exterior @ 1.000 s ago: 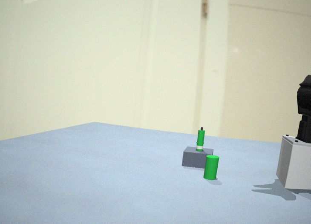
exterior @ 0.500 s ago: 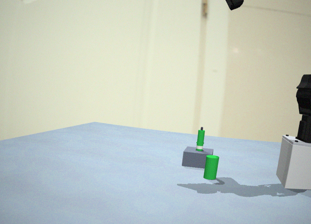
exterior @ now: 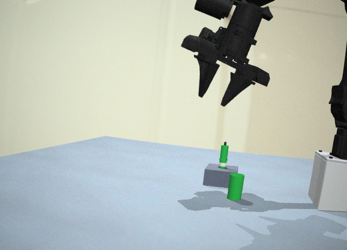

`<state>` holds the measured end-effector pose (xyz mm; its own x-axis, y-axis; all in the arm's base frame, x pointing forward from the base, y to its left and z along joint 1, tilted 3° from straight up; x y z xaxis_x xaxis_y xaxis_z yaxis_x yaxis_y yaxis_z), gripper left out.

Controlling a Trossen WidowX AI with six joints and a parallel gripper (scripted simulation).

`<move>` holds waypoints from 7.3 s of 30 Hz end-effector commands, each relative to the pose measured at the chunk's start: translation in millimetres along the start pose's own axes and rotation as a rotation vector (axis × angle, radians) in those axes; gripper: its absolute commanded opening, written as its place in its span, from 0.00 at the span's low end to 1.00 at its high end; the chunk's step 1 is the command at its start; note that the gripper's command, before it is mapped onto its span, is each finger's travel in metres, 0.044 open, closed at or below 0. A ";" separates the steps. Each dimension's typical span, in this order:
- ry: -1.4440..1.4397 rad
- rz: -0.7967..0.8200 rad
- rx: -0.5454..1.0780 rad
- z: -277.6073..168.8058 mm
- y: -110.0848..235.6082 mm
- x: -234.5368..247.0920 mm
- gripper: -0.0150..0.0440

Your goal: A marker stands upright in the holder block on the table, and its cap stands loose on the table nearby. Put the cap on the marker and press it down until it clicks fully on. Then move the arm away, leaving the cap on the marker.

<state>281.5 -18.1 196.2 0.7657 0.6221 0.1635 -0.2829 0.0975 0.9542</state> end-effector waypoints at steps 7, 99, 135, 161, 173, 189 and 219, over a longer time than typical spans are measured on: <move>0.189 -0.164 0.294 -18.7 -58.0 -38.7 0.68; 0.194 -0.155 0.288 -37.9 -111.3 -51.8 0.25; 0.190 -0.168 0.288 54.8 -69.3 -82.6 0.25; 0.190 -0.170 0.287 83.6 -67.8 -107.3 0.25; 0.190 -0.170 0.287 79.0 -86.6 -110.8 0.25; 0.190 -0.170 0.287 71.2 -110.6 -116.1 0.25; 0.187 -0.169 0.288 70.6 -112.1 -116.3 1.00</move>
<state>264.9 -156.2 87.8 0.6618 0.7493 -0.0253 0.0324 0.0052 0.9995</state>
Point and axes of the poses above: the point midway between the two fingers, 35 mm back from their tips, its own y axis back along the fingers, its own x axis across the jaws, z = x × y, the point moved 9 cm from there along y, back along the fingers, and after that the axes turned 11 degrees about y, right-handed, at the moved point
